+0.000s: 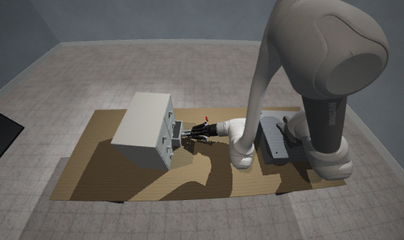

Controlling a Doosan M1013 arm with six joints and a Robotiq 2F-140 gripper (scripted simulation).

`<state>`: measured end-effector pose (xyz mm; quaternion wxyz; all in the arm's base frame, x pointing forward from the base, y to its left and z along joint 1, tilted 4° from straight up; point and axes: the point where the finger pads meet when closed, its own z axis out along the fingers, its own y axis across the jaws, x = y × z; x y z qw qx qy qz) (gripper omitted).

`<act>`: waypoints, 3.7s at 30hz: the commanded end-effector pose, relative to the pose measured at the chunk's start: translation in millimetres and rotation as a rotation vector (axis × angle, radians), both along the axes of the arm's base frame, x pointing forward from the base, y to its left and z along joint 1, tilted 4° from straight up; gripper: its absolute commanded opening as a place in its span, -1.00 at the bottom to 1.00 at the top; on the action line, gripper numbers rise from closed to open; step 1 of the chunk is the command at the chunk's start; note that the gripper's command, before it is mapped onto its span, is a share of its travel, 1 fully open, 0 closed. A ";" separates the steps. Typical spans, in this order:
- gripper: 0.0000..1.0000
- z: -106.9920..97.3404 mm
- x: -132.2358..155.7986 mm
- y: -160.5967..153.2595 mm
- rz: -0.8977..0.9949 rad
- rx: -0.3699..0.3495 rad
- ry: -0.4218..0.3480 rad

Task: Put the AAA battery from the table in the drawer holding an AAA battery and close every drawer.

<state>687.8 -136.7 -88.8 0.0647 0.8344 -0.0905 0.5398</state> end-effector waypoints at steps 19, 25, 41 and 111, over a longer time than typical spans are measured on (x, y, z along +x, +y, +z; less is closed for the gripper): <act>-0.84 1.5 -19.2 4.4 0.000 0.000 0.000; -0.84 1.6 -20.7 4.8 0.000 0.000 0.000; -0.84 1.7 -21.8 5.0 0.000 0.000 0.000; -0.60 106.3 -112.1 26.5 0.000 0.000 0.000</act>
